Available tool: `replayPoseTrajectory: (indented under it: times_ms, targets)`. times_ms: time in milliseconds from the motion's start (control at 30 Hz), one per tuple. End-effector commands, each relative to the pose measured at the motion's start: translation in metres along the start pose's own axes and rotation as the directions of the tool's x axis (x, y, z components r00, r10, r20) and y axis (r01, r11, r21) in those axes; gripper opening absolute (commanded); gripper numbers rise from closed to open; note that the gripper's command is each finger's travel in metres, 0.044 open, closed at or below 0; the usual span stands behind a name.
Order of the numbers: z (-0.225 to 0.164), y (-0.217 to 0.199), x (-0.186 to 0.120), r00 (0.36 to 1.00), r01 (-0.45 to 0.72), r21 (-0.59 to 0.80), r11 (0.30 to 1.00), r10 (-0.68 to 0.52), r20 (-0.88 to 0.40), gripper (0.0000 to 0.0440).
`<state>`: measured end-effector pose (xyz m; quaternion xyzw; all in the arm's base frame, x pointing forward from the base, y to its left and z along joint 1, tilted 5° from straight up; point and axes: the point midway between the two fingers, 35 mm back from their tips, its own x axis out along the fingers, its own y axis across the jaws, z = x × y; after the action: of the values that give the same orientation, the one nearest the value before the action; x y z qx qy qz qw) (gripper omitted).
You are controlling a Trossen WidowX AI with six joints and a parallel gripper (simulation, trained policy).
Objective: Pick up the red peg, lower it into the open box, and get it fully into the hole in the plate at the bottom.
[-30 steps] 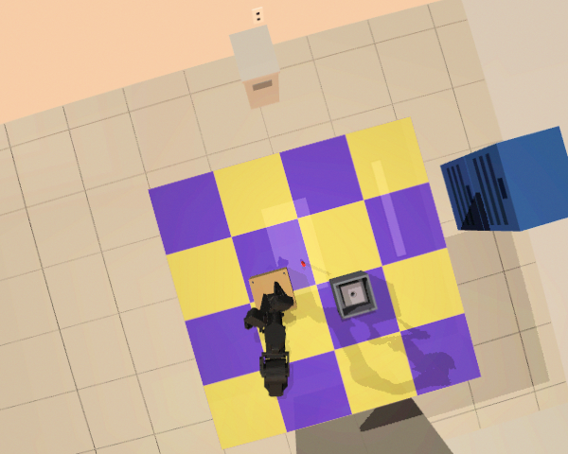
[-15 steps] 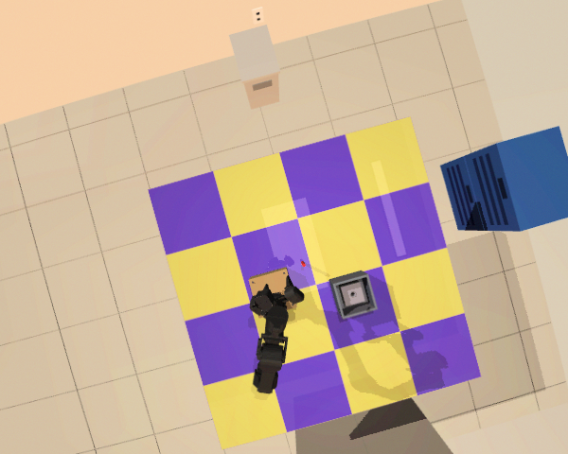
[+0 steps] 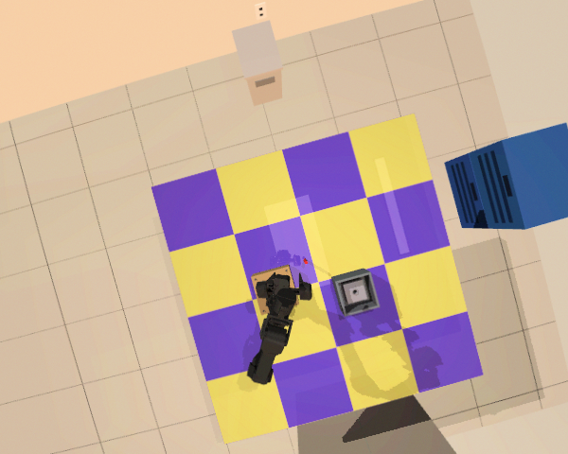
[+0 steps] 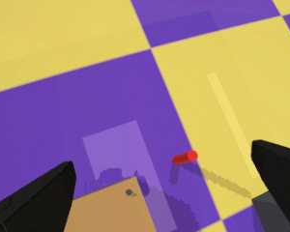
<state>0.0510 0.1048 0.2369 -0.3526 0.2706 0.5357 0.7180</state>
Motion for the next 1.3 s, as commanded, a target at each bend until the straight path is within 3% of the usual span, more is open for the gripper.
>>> replayPoseTrajectory:
  times_ms: [0, 267, 567, 933, 1267]
  targets:
    - [-0.005, -0.004, 0.010, 0.999, 0.018, 0.112, 0.994, -0.012, -0.051, 0.0440]
    - [-0.013, -0.013, 0.027, 0.989, 0.083, 0.360, 0.929, -0.031, -0.147, 0.0440]
    - [-0.023, -0.023, 0.044, 0.968, 0.186, 0.600, 0.778, -0.041, -0.246, 0.0440]
    - [-0.038, -0.035, 0.066, 0.932, 0.328, 0.802, 0.500, -0.030, -0.362, 0.0440]
    - [-0.055, -0.044, 0.089, 0.886, 0.454, 0.870, 0.193, 0.008, -0.464, 0.0440]
